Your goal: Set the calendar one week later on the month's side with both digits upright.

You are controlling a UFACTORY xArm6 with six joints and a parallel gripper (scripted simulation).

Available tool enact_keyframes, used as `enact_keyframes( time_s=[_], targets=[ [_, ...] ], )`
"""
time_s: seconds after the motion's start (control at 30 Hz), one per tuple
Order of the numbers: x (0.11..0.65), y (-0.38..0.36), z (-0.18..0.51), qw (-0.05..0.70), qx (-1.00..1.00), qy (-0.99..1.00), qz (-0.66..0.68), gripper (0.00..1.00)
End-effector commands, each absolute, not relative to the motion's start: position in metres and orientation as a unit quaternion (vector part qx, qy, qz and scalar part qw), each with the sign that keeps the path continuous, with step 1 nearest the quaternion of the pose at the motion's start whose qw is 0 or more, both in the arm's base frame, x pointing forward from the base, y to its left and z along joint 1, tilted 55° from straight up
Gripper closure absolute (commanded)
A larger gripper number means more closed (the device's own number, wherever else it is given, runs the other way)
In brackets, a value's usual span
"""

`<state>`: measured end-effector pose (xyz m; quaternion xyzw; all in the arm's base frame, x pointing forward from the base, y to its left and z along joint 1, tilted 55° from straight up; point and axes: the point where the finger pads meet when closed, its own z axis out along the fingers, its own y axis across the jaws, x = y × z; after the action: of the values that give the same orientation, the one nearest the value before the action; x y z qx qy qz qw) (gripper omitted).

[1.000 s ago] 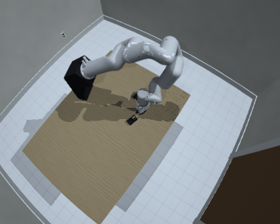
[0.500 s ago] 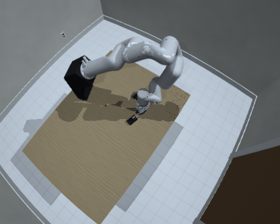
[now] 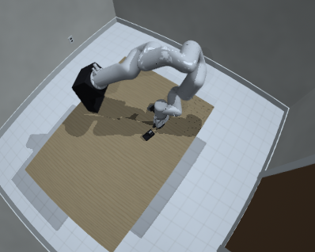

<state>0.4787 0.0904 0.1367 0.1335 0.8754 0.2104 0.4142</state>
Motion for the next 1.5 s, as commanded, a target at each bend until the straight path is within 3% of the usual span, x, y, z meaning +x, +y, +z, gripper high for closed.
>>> enact_keyframes(
  time_s=[0.0, 0.13, 0.63, 1.13, 1.47],
  targets=[
    [0.479, 0.090, 0.137, 0.414, 0.133, 0.875, 0.210, 0.73],
    [0.479, 0.090, 0.137, 0.414, 0.133, 0.875, 0.210, 0.73],
    [0.479, 0.090, 0.137, 0.414, 0.133, 0.875, 0.210, 0.53],
    [0.476, 0.089, 0.139, 0.414, 0.133, 0.875, 0.210, 0.53],
    [0.441, 0.078, 0.164, 0.414, 0.133, 0.875, 0.210, 0.53]
  ],
)
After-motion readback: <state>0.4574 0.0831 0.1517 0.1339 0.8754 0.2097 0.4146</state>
